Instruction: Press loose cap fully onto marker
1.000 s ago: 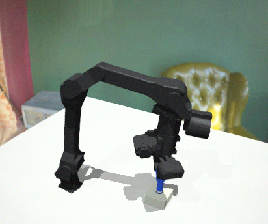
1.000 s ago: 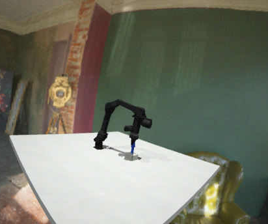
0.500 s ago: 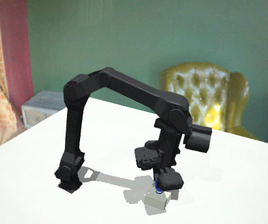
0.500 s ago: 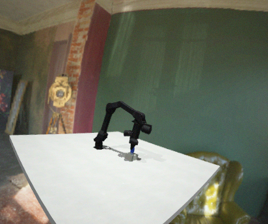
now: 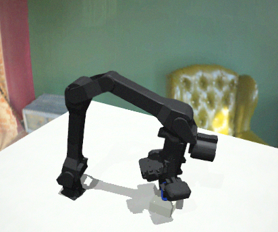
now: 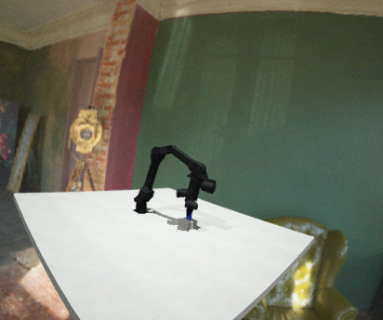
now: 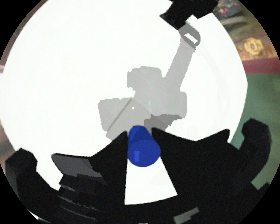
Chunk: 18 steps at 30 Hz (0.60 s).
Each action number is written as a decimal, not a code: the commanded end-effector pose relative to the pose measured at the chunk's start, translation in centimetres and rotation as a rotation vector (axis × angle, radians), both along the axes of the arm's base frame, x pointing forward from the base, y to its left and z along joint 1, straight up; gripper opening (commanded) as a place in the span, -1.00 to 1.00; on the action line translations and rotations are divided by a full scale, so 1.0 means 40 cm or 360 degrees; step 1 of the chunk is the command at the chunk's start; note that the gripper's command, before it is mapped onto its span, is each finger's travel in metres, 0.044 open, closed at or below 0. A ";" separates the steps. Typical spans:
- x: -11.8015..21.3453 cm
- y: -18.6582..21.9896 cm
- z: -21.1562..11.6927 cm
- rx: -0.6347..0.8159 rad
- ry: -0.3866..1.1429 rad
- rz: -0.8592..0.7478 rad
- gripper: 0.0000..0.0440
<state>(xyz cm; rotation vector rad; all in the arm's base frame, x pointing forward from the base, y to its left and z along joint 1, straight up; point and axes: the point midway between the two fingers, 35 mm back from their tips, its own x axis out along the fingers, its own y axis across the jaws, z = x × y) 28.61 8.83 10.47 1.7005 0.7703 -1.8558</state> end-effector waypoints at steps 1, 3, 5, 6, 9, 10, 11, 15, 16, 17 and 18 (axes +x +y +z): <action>-0.016 -0.012 -0.040 -0.0040 0.0077 0.0020 -0.79; -0.015 -0.014 -0.043 -0.0044 0.0071 0.0031 -0.78; -0.013 -0.016 -0.046 -0.0048 0.0065 0.0040 -0.77; -0.012 -0.017 -0.048 -0.0050 0.0061 0.0045 -0.76; -0.009 -0.020 -0.052 -0.0056 0.0052 0.0061 -0.74; -0.008 -0.021 -0.053 -0.0058 0.0048 0.0066 -0.73; -0.007 -0.022 -0.055 -0.0059 0.0045 0.0071 -0.73; -0.003 -0.025 -0.059 -0.0066 0.0029 0.0092 -0.70; -0.002 -0.026 -0.060 -0.0067 0.0025 0.0097 -0.69; -0.001 -0.027 -0.060 -0.0069 0.0021 0.0103 -0.68; -0.001 -0.028 -0.061 -0.0070 0.0017 0.0108 -0.68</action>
